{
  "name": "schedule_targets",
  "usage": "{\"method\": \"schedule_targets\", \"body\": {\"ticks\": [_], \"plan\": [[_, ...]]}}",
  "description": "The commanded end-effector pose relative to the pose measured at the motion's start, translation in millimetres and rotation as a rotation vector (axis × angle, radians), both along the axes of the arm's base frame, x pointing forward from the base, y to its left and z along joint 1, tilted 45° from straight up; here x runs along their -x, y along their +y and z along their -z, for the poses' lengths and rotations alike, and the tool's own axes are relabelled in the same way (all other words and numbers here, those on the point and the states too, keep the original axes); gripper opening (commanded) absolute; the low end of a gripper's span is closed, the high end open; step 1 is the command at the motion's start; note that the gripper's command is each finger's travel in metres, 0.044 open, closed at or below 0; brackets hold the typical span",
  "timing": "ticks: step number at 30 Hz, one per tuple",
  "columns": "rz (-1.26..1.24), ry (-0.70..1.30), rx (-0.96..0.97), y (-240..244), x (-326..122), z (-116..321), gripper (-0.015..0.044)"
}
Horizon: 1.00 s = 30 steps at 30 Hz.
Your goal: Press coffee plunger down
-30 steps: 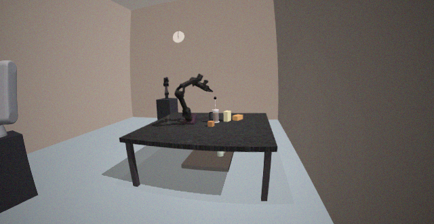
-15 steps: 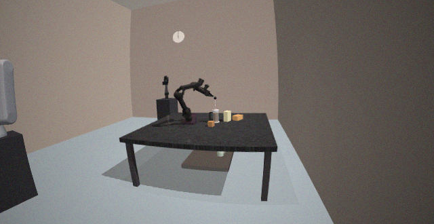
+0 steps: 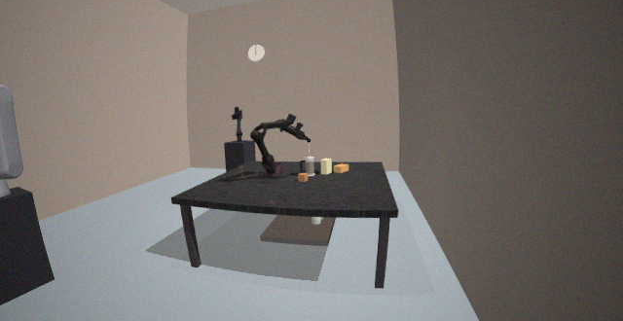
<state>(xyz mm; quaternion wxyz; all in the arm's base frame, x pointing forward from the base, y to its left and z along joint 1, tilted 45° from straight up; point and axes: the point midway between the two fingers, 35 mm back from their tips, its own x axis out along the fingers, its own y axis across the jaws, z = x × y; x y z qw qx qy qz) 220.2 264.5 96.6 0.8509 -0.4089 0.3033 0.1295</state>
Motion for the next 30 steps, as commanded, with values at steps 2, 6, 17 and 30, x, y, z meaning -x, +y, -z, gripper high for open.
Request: {"method": "schedule_targets", "body": {"ticks": [2, 6, 17, 30], "plan": [[0.000, 0.004, 0.008, -2.3, -6.2, 7.1, 0.0440], [0.000, 0.003, 0.008, -2.6, -8.1, 8.5, 0.0414], [0.000, 0.003, 0.008, -2.6, -8.1, 8.5, 0.0125], [0.000, 0.003, 0.008, -4.1, -8.6, 10.7, 0.0119]]}}
